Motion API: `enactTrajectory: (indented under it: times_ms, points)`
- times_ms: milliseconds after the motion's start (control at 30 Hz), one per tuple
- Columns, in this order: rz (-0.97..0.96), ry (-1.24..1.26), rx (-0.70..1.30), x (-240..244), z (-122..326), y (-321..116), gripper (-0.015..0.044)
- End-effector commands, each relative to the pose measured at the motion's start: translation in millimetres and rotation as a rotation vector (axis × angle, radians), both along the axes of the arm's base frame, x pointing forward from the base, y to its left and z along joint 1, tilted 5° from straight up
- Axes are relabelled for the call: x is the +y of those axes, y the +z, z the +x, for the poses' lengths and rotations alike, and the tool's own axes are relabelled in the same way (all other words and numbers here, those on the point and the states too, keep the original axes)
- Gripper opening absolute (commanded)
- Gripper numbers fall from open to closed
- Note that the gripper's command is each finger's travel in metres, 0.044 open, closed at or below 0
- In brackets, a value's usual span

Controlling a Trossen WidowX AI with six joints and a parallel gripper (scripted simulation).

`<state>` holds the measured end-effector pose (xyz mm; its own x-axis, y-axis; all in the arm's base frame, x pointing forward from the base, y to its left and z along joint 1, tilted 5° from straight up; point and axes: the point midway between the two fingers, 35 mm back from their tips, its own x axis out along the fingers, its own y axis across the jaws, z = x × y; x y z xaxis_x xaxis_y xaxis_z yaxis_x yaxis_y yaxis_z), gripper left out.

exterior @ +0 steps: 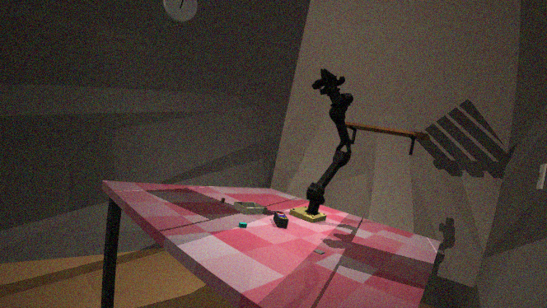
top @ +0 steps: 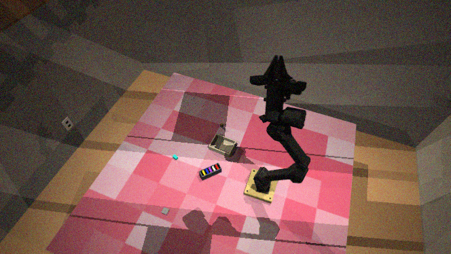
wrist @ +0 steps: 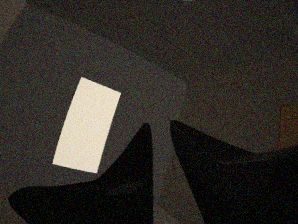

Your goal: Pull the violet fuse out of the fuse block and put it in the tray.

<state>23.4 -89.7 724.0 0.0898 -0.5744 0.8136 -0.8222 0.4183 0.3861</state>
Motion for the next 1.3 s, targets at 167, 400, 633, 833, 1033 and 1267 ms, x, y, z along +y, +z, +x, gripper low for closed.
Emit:
enactTrajectory:
  times_ms: [167, 400, 633, 833, 1033, 1267]
  points:
    - [0.014, 0.004, 0.507, -25, 142, -53, 0.0072]
    - [0.019, 0.108, 0.784, -28, 220, -110, 0.0072]
    - [-0.002, 0.157, 1.158, -27, 293, -193, 0.0072]
    - [-0.039, 0.226, 1.483, -18, 337, -277, 0.0072]
    - [-0.094, 0.32, 1.822, -3, 359, -369, 0.0072]
    - [-0.185, 0.473, 2.231, 22, 351, -478, 0.0072]
